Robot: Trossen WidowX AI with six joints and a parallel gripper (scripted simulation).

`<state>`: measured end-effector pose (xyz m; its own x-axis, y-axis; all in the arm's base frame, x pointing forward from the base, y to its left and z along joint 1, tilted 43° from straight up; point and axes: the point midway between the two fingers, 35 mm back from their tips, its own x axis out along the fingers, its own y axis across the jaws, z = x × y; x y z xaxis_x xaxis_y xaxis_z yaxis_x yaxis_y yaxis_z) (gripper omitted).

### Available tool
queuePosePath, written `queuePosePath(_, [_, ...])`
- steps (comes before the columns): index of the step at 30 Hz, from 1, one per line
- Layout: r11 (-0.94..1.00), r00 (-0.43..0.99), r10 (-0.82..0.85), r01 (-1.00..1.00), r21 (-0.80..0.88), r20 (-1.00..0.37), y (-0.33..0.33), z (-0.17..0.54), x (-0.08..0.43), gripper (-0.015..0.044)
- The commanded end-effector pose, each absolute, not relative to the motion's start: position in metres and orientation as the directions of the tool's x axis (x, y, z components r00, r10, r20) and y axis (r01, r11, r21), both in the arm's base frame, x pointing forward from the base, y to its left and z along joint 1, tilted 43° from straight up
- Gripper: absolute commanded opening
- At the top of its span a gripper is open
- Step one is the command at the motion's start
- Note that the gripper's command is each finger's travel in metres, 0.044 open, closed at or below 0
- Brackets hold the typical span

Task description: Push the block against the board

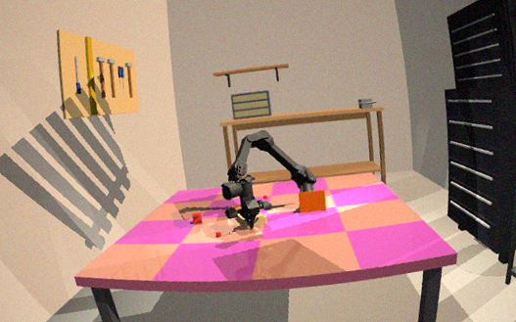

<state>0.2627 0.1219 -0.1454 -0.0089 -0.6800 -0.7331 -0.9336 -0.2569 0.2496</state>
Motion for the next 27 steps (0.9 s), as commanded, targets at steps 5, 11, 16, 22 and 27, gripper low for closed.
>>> queuePosePath(5, [-0.273, 0.010, -0.674, -0.933, 0.236, -0.739, 0.122, -0.141, 0.268, 0.0000])
queuePosePath(11, [-0.273, 0.010, -0.674, -0.933, 0.236, -0.739, 0.119, -0.138, 0.270, 0.0000])
queuePosePath(16, [-0.273, 0.010, -0.674, -0.933, 0.236, -0.739, 0.117, -0.135, 0.271, 0.0000])
queuePosePath(22, [-0.273, 0.010, -0.674, -0.933, 0.236, -0.739, 0.114, -0.132, 0.273, 0.0000])
queuePosePath(27, [-0.273, 0.010, -0.674, -0.933, 0.236, -0.739, 0.111, -0.130, 0.275, 0.0000])
